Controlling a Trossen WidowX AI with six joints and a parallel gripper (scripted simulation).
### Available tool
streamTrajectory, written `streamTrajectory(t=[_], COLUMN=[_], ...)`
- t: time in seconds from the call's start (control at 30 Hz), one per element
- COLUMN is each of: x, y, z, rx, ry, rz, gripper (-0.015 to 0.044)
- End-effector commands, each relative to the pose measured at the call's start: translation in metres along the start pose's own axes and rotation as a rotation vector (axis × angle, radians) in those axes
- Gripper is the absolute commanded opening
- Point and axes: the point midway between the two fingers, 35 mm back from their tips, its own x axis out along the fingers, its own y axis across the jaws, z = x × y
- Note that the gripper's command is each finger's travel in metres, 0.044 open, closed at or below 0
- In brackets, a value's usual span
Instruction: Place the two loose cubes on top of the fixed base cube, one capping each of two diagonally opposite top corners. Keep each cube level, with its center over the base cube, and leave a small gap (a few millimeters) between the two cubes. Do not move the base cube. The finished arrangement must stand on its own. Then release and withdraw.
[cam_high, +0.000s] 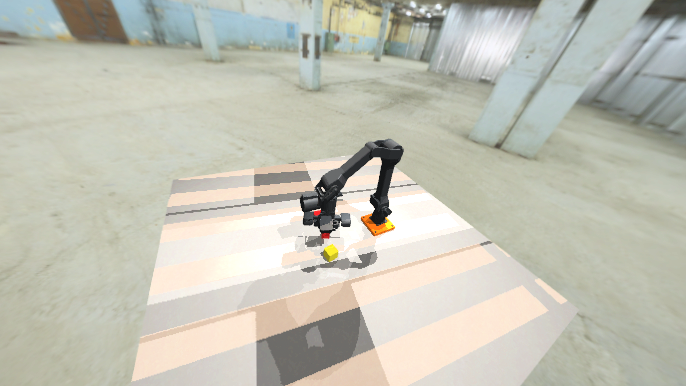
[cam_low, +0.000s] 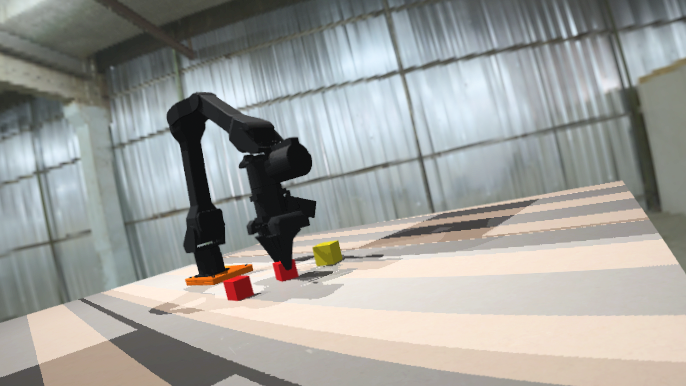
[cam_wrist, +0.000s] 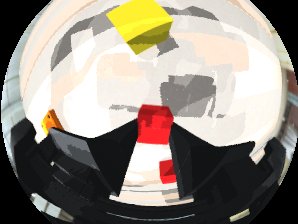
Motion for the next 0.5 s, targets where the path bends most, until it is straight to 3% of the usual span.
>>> streamTrajectory(t=[0.0, 0.47], x=[0.002, -0.036], y=[0.000, -0.005], z=[-0.001, 0.001], rx=[0.005, 0.005], ry=[0.005, 0.005], rz=[0.002, 0.002], gripper=[0.0105, 0.0105])
